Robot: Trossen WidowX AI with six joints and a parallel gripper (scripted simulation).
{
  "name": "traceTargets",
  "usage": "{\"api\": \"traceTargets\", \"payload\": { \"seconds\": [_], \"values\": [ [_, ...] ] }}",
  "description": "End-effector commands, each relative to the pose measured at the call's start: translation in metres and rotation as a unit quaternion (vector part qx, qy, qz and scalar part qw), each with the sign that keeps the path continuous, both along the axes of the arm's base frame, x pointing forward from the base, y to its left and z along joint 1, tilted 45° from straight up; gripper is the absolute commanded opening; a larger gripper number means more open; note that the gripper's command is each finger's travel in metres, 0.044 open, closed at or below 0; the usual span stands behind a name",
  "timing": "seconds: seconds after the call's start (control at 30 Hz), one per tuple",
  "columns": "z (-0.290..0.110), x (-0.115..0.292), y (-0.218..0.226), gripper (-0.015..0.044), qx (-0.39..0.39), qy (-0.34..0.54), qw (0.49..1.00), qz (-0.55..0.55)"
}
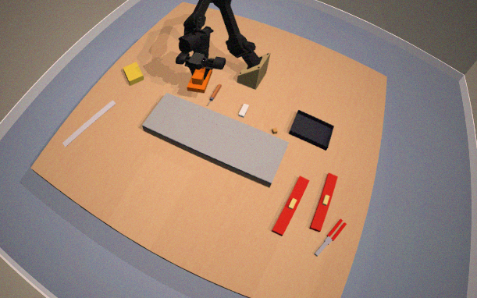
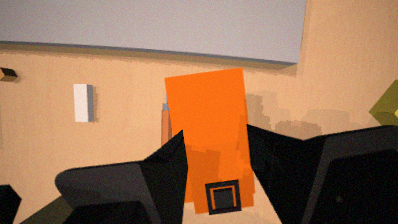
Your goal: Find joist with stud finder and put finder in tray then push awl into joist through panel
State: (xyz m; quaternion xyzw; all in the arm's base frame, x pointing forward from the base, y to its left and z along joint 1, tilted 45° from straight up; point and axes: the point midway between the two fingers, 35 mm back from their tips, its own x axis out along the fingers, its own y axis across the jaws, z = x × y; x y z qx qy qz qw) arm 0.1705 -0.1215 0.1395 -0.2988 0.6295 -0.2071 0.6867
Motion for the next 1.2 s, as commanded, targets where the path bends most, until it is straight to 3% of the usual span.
{"api": "traceTargets", "payload": {
  "seconds": [0.0,0.37,1.17],
  "values": [
    [0.015,0.003,0.01,0.0,-0.006,-0.007,1.0,0.002],
    [0.032,0.009,0.02,0.0,-0.012,-0.012,1.0,0.001],
    [0.066,0.116,-0.007,0.0,-0.022,-0.063,0.997,-0.049]
  ]
}}
